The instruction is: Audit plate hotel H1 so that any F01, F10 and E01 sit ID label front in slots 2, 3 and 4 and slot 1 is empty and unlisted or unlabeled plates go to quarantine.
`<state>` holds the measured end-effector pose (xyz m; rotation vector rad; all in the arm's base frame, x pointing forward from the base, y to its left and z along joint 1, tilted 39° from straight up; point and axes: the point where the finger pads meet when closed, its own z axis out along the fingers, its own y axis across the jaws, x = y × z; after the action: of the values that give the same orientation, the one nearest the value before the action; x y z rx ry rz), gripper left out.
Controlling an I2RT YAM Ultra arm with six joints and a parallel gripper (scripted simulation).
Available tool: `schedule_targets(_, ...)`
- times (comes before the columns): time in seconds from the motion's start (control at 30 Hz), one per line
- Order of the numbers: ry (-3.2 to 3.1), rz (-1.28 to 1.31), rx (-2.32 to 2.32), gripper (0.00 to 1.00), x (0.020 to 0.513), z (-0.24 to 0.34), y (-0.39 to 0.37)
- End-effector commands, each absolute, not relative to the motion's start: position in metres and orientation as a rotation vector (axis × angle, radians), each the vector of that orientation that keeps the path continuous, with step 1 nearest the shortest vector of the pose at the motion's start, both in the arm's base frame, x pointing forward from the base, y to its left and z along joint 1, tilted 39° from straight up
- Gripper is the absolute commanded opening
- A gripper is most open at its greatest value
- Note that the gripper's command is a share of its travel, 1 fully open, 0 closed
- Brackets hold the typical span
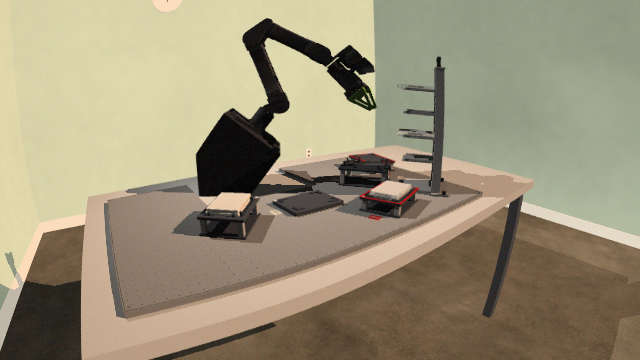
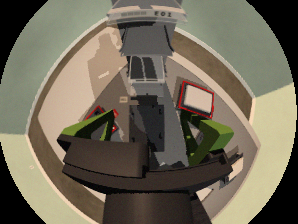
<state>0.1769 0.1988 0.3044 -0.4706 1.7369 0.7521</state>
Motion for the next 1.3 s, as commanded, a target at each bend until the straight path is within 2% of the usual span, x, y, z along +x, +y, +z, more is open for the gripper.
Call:
schedule_targets(0.0, 1.693, 0.766, -0.449, 1.00, 0.183, 0.327, 0.201)
schedule_targets(0.5, 1.691, 0.764, -0.451, 1.00, 0.199, 0.339, 0.210)
schedule_targets(1.27, 1.658, 0.780, -0.438, 1.00, 0.193, 0.349, 0.204)
